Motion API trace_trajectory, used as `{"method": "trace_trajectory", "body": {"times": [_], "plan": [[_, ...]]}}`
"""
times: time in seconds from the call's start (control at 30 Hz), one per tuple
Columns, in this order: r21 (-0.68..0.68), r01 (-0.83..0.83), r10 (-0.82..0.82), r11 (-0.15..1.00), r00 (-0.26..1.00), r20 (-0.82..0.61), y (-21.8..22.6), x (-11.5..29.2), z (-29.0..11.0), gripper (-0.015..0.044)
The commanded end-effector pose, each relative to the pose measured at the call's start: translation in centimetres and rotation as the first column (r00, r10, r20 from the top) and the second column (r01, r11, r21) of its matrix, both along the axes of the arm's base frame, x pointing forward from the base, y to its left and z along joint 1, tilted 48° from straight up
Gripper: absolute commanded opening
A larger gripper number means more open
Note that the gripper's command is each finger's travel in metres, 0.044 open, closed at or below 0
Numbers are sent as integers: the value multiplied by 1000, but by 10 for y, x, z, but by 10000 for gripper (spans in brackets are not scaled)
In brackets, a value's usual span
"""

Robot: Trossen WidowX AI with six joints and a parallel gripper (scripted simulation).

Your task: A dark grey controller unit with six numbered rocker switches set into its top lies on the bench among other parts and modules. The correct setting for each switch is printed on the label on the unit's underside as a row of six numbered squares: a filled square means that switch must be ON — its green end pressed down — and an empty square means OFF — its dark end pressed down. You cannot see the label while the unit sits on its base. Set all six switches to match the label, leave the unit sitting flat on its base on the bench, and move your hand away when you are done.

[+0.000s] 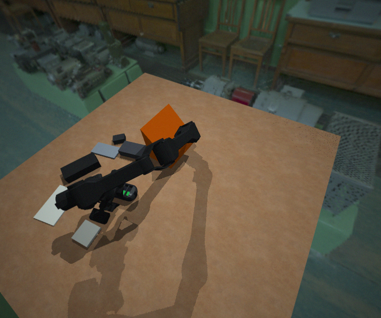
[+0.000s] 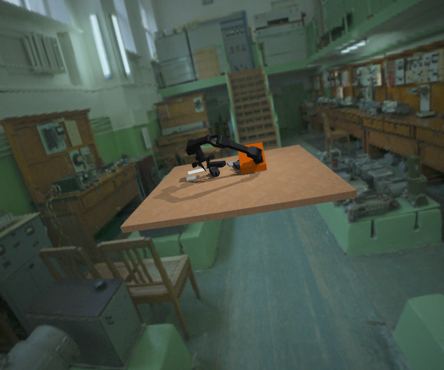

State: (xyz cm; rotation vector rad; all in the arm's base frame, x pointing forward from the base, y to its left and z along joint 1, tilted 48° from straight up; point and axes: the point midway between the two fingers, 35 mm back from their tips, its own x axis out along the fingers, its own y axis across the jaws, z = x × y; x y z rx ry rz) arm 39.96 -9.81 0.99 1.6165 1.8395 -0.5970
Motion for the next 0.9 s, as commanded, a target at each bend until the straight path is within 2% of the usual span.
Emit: {"method": "trace_trajectory", "body": {"times": [0.0,0.03,0.87], "plan": [[9,9,-9,1000,1000,-15,2,-2,0,20],[9,9,-9,1000,1000,-15,2,-2,0,0],[-5,-18,18,1000,1000,-19,17,2,-14,0]]}}
